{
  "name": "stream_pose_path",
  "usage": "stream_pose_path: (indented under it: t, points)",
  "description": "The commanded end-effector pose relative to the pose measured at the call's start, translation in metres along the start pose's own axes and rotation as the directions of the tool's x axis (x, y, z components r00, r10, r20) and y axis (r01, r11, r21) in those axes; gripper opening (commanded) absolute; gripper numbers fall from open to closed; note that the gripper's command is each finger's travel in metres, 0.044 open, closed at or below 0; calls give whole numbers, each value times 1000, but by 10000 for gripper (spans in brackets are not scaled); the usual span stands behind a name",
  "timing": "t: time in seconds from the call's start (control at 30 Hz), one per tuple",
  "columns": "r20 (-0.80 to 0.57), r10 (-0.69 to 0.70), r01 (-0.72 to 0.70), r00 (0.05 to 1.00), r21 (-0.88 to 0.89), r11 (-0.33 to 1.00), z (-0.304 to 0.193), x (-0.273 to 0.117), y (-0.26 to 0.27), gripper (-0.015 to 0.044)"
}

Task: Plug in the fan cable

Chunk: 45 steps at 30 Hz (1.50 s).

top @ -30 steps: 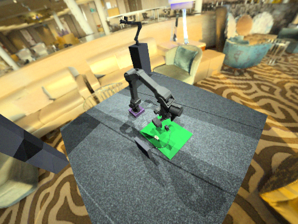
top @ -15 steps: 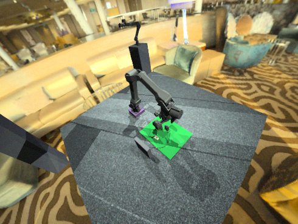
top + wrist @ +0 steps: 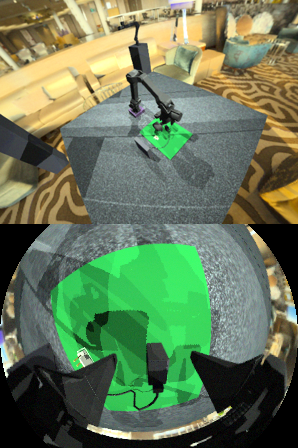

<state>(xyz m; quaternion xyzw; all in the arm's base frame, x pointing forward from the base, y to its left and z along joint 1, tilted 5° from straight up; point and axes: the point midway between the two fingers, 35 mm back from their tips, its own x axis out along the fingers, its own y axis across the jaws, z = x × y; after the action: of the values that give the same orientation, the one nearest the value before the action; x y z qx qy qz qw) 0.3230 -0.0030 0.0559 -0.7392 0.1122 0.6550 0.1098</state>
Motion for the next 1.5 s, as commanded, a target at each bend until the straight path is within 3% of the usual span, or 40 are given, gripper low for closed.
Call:
stream_pose_path:
  t: [0.0,0.13,0.7,0.83,0.97,1.2,1.47]
  points:
    - [11,0,0,1000,-7,1000,3,5,0,440]
    - [11,0,0,1000,-7,1000,3,5,0,440]
    - [4,1,-1,1000,0,1000,1,2,0,0]
    - [4,1,-1,1000,0,1000,1,0,0,0]
    - [10,0,0,1000,-6,1000,0,-45,0,0]
    - [11,0,0,1000,-1,1000,0,-47,1,0]
    - [11,1,-3,1000,251,968,-3,-46,10,0]
